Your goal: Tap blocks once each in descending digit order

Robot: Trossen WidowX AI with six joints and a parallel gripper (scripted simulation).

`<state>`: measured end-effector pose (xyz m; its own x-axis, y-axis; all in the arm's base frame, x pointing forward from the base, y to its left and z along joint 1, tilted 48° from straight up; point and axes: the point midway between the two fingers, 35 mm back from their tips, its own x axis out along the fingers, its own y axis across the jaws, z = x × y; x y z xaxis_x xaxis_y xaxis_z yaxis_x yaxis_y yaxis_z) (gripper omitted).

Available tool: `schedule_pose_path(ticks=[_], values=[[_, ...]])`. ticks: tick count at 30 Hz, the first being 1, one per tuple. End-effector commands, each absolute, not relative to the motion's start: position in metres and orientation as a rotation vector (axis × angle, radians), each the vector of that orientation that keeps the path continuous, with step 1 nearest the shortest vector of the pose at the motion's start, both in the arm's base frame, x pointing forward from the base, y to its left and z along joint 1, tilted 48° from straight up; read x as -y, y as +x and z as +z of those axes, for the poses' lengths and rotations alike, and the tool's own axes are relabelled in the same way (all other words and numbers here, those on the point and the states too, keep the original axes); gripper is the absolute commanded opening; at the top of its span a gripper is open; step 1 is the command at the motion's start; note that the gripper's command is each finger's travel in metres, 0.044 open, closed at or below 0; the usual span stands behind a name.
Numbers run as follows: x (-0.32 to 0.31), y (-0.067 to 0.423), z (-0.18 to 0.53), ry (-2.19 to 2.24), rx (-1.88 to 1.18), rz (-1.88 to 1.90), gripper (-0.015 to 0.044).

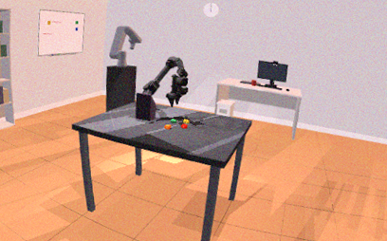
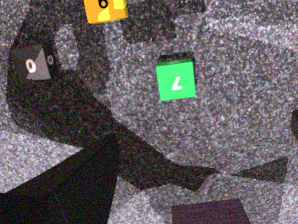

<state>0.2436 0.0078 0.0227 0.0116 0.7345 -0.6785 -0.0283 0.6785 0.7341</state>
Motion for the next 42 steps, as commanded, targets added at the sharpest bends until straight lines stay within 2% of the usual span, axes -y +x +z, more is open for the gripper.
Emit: schedule_pose_path(ticks=[1,10,32,42], values=[[-0.009,0.244,0.023,0.633,-1.449,0.66,0.04],[-0.044,0.316,0.065,0.633,-1.444,0.663,0.04],[-0.046,0.315,0.066,0.633,-1.445,0.663,0.04],[-0.1,0.269,0.125,0.637,-1.446,0.665,0.04]])
